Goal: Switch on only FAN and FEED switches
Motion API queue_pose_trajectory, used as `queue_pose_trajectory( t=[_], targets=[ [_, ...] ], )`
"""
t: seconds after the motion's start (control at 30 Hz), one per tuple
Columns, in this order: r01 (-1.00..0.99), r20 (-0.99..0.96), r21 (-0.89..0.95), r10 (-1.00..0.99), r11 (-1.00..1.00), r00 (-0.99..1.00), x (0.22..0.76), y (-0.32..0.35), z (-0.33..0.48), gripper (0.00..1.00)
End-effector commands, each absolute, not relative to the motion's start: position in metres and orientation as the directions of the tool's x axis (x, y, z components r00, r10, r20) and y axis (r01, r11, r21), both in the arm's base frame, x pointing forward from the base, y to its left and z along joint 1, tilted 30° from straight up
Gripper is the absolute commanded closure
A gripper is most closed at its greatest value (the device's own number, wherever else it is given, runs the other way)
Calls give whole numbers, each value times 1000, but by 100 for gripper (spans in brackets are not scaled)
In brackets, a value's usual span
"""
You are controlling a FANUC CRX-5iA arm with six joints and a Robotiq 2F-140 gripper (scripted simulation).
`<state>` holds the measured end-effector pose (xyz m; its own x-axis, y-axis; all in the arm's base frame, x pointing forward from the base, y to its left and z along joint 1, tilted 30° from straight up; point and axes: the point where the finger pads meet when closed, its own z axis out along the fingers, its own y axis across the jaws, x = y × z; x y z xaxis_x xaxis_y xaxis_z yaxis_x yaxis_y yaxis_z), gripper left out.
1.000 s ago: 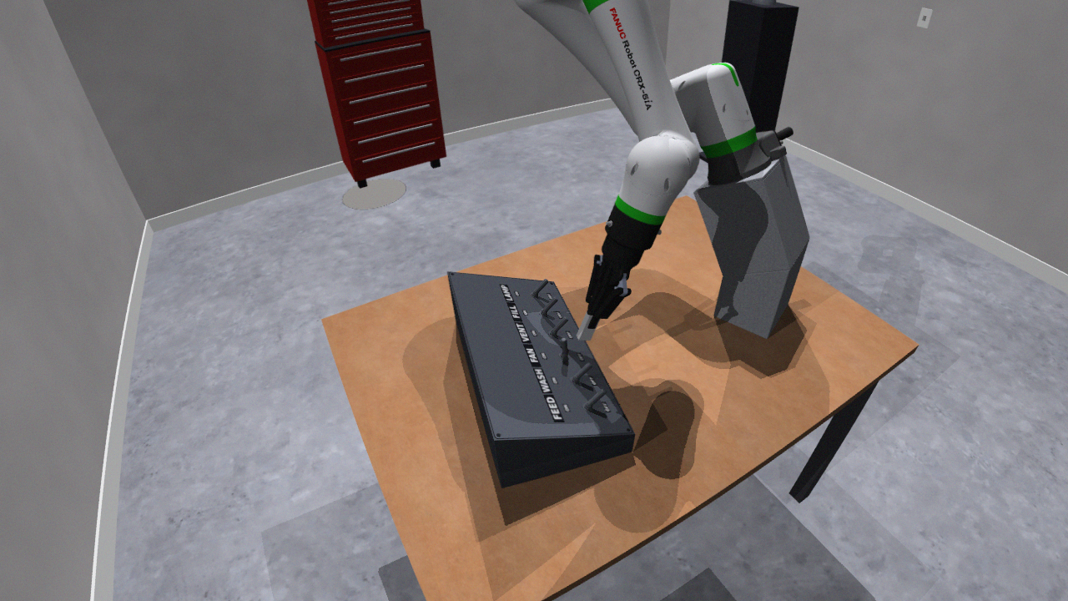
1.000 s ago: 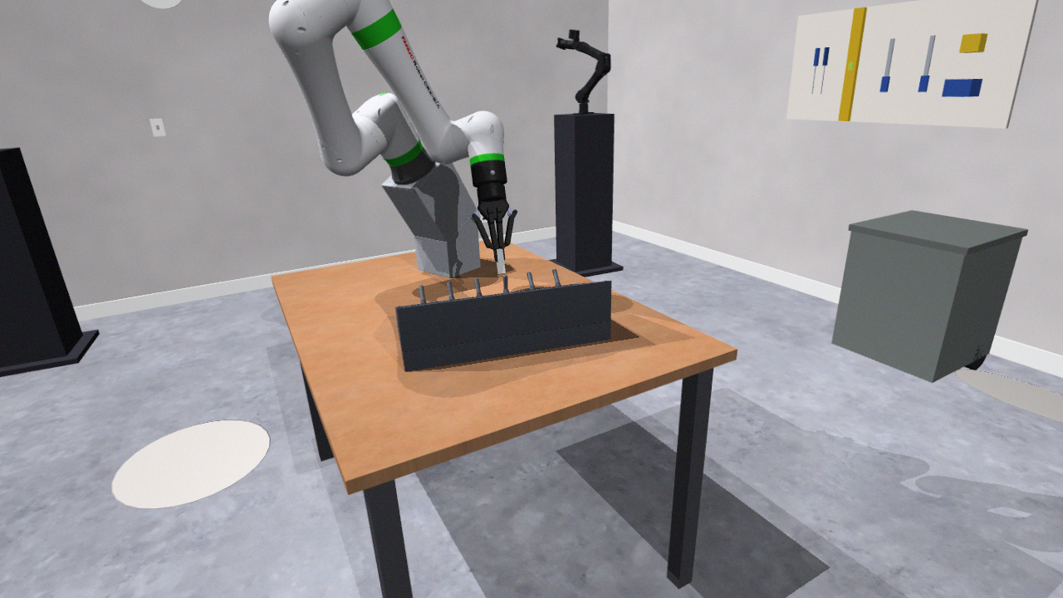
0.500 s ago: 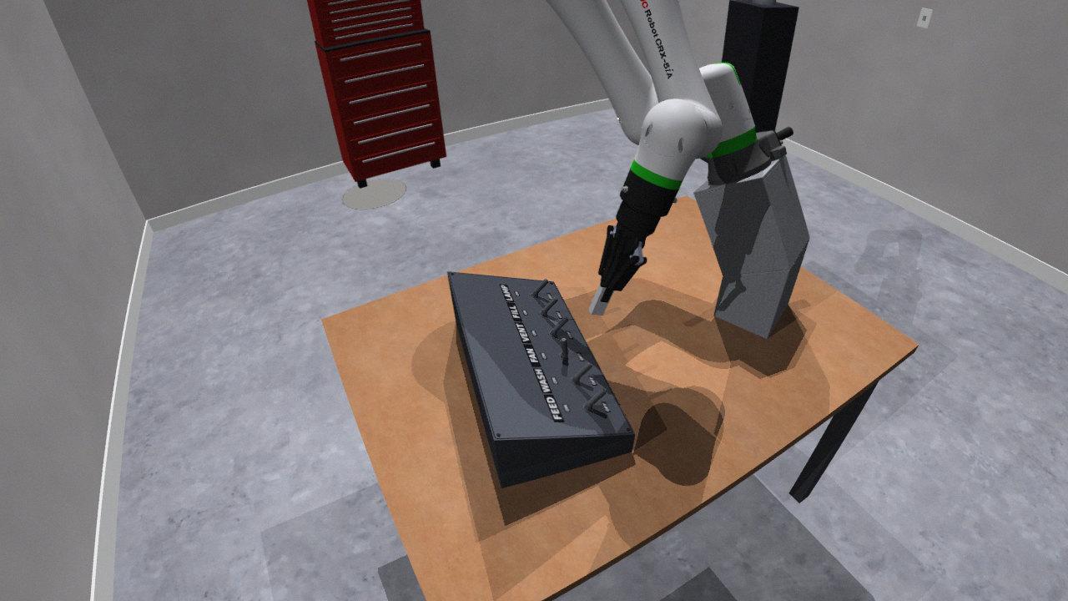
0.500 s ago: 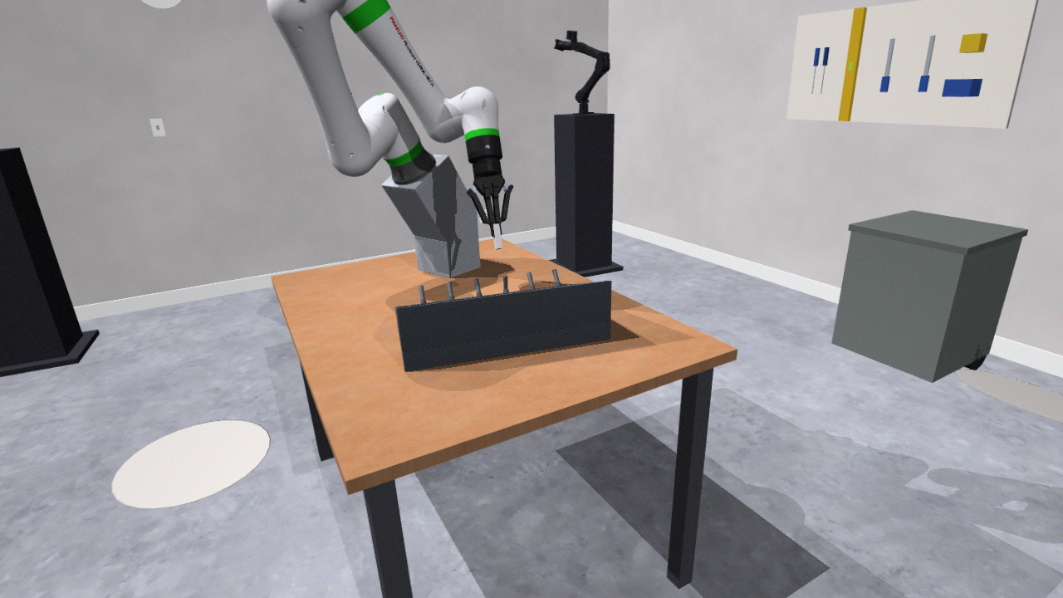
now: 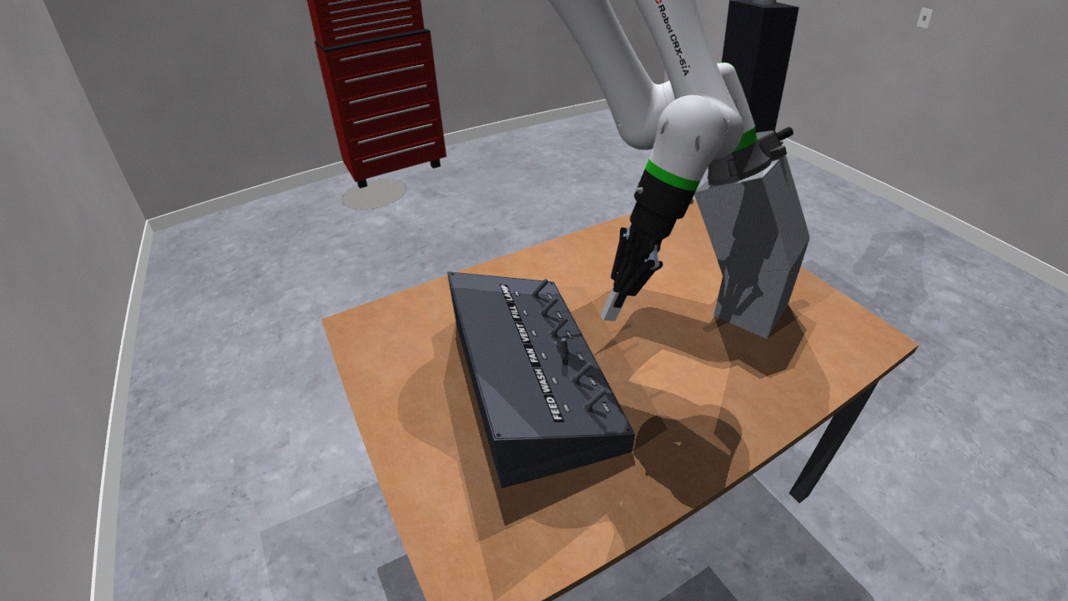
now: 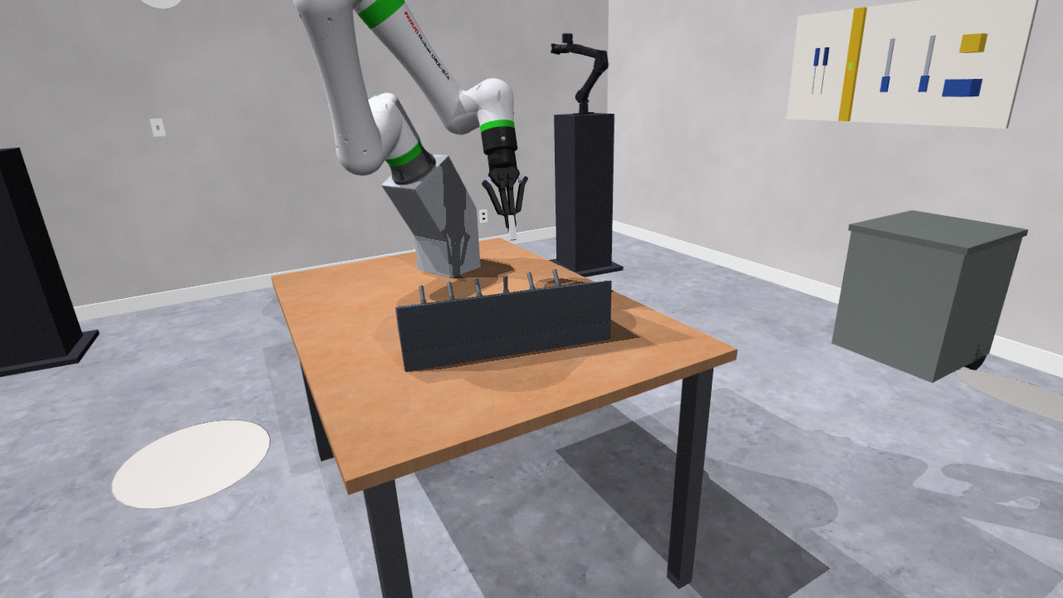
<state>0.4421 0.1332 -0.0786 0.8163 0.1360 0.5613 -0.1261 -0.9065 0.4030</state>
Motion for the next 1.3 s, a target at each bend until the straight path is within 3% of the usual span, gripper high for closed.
queue_pose_trajectory(
  t=[0.0,0.2,1.27],
  targets=[
    [-133,558,409,132,-903,819,446,171,-101,100],
    [-134,559,411,133,-902,818,438,219,-134,100],
    [-134,559,411,133,-902,818,438,220,-135,100]
  ],
)
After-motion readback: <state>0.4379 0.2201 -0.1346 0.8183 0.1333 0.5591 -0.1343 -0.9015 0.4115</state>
